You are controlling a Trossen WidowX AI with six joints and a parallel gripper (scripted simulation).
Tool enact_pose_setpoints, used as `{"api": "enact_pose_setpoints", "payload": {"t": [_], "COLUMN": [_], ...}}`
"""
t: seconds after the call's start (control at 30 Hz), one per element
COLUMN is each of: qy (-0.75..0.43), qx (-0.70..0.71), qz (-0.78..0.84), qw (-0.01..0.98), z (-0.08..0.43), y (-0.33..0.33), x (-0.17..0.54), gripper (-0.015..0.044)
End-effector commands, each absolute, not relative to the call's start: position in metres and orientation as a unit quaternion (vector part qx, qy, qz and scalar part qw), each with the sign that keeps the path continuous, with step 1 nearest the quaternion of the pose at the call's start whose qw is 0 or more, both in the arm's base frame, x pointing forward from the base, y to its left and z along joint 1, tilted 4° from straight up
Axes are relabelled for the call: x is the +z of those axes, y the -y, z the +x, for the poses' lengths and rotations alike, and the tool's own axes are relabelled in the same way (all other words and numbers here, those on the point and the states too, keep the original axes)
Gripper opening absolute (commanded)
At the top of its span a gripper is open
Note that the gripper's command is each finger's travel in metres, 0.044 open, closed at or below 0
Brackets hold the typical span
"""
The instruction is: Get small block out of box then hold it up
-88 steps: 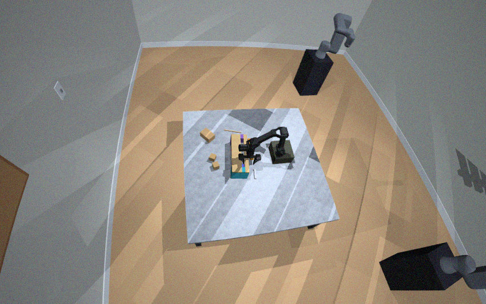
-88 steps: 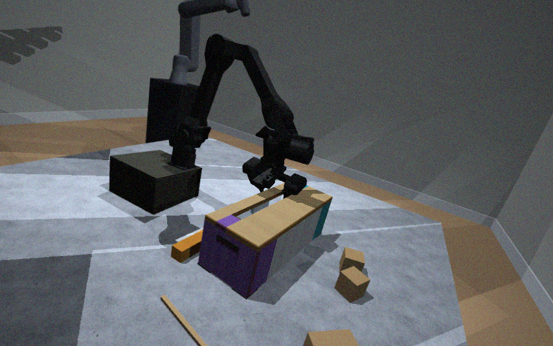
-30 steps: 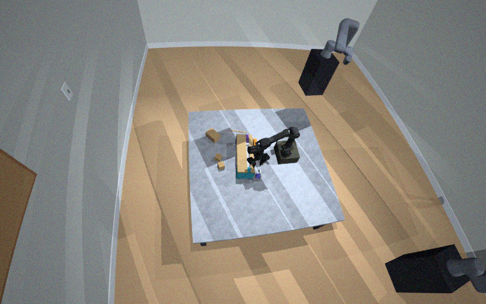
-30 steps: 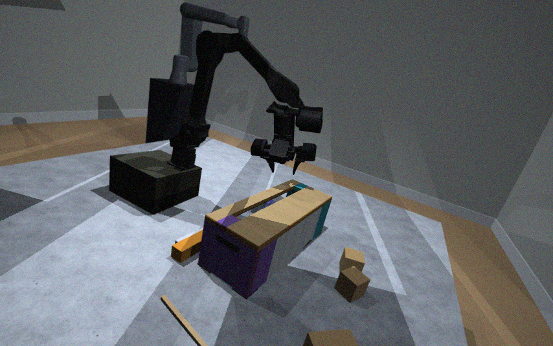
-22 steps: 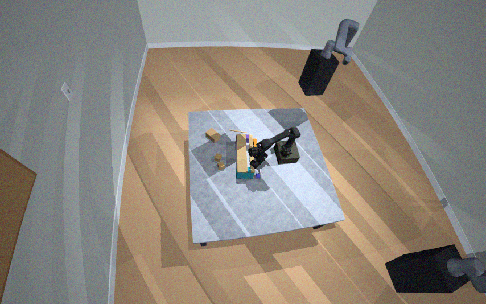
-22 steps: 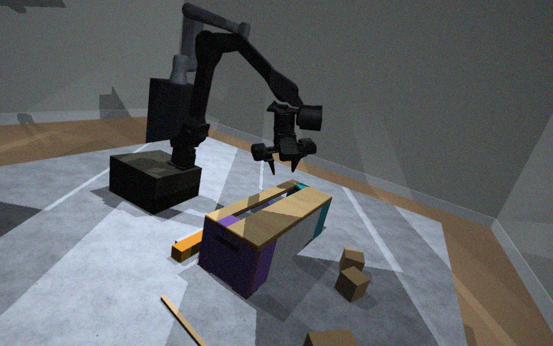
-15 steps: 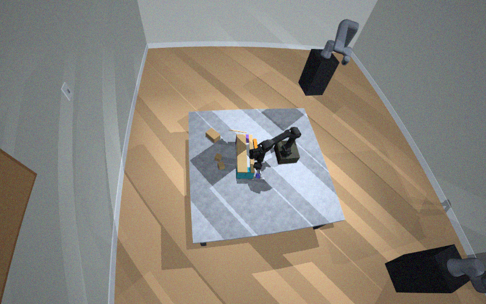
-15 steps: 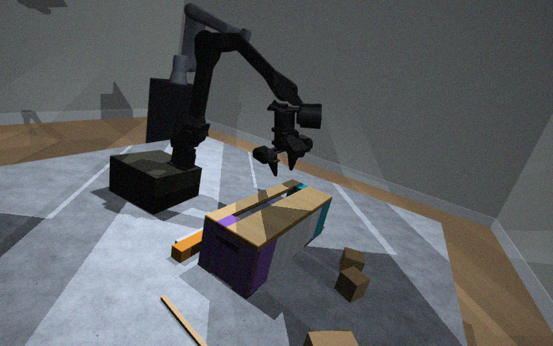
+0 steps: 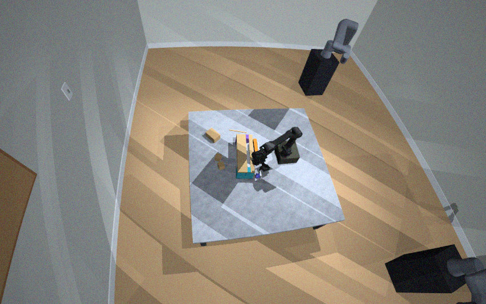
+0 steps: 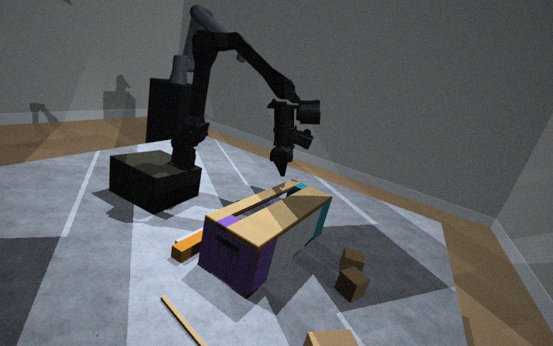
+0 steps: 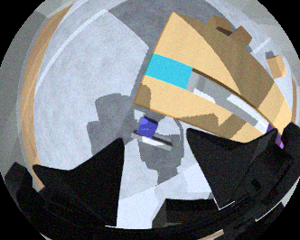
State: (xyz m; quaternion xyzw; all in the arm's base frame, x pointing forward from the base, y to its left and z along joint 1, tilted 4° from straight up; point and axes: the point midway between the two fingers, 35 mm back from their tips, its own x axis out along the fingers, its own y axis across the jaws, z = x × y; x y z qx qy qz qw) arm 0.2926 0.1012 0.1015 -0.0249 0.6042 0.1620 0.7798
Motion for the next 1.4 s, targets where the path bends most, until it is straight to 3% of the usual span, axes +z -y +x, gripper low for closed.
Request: {"api": "enact_pose_setpoints", "payload": {"t": [0.0,0.5,1.1,1.37], "qy": [-0.470,-0.296,-0.065,-0.060], "qx": [0.370,0.485,0.529,0.529], "qz": [-0.419,-0.680,-0.841,-0.842], "qw": [0.683,0.463,0.095,0.086], "z": [0.281,0.278,0.275,0.275], "y": [-0.108,-0.114,-0.121,-0.121], "x": [0.100,0.104,0.111,0.111], "gripper": [0.0285,0.0285,0.0285,0.0285]}}
